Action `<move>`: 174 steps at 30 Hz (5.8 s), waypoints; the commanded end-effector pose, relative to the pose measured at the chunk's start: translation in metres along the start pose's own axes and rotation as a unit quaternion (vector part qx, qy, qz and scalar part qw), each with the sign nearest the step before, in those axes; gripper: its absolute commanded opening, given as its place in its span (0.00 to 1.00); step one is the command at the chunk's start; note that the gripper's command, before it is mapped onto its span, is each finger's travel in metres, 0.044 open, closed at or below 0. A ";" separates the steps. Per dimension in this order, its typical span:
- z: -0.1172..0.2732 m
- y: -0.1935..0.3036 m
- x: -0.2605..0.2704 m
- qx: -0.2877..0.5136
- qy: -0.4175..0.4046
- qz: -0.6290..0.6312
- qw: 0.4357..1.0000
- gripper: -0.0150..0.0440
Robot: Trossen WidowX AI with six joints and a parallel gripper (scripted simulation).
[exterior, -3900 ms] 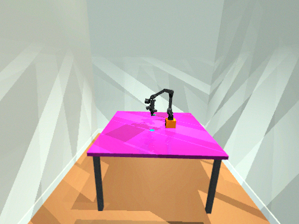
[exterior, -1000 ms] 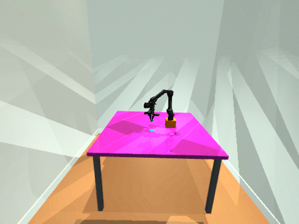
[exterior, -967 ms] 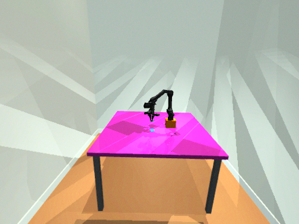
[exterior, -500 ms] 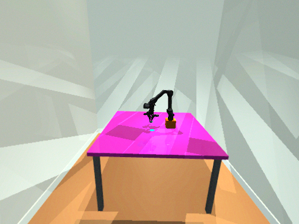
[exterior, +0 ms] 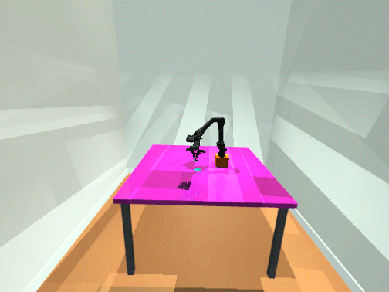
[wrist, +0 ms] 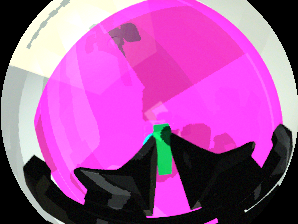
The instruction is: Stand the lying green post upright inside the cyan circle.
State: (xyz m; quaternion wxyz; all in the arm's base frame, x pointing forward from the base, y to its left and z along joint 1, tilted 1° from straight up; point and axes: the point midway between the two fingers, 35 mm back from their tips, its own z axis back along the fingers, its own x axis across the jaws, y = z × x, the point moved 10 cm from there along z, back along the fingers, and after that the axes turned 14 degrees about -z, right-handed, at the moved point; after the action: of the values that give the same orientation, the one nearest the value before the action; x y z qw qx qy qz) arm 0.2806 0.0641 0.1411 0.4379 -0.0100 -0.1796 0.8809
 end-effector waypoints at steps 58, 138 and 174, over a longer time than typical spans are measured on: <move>-0.027 0.039 -0.034 -0.199 -0.079 -0.040 0.976 0.29; -0.024 0.107 -0.040 -0.429 -0.134 0.014 0.893 0.29; -0.015 0.138 -0.026 -0.503 -0.146 0.069 0.849 0.29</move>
State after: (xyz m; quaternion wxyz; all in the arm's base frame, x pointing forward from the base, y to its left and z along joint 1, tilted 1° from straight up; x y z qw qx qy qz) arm 0.1981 -0.0287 0.0805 0.2783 -0.1177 -0.6544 0.6931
